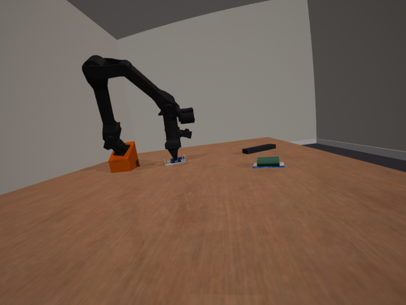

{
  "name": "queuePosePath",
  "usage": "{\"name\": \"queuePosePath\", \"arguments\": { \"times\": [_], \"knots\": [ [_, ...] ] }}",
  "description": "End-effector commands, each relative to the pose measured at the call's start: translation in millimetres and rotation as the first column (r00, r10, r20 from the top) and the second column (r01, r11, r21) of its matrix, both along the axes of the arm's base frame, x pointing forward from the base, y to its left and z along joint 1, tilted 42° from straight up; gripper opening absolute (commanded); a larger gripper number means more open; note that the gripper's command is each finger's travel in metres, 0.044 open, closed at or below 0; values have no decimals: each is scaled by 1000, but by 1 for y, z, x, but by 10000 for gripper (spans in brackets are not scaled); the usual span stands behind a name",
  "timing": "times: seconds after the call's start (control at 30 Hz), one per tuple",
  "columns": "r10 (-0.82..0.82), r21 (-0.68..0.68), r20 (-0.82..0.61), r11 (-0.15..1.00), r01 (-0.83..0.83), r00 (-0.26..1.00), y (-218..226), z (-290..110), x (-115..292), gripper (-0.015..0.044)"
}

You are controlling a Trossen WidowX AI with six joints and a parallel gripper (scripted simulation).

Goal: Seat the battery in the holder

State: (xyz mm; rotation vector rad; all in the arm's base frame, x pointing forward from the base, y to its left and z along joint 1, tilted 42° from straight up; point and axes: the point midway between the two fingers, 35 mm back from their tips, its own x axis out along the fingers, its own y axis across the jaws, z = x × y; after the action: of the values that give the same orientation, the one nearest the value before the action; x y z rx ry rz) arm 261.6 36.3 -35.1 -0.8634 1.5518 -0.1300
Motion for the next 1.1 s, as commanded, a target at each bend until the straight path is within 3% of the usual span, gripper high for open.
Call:
{"name": "queuePosePath", "arguments": {
  "times": [0.0, 0.1, 0.43, 1.07],
  "knots": [
    [-5, 11, 14, 1000, 5, 1000, 4, 5, 3, 175],
    [-5, 11, 14, 1000, 5, 1000, 4, 5, 3, 175],
    [-5, 14, 12, 1000, 5, 1000, 50, 58, -11, 437],
    [-5, 14, 12, 1000, 5, 1000, 51, 57, -12, 440]
  ]
}}
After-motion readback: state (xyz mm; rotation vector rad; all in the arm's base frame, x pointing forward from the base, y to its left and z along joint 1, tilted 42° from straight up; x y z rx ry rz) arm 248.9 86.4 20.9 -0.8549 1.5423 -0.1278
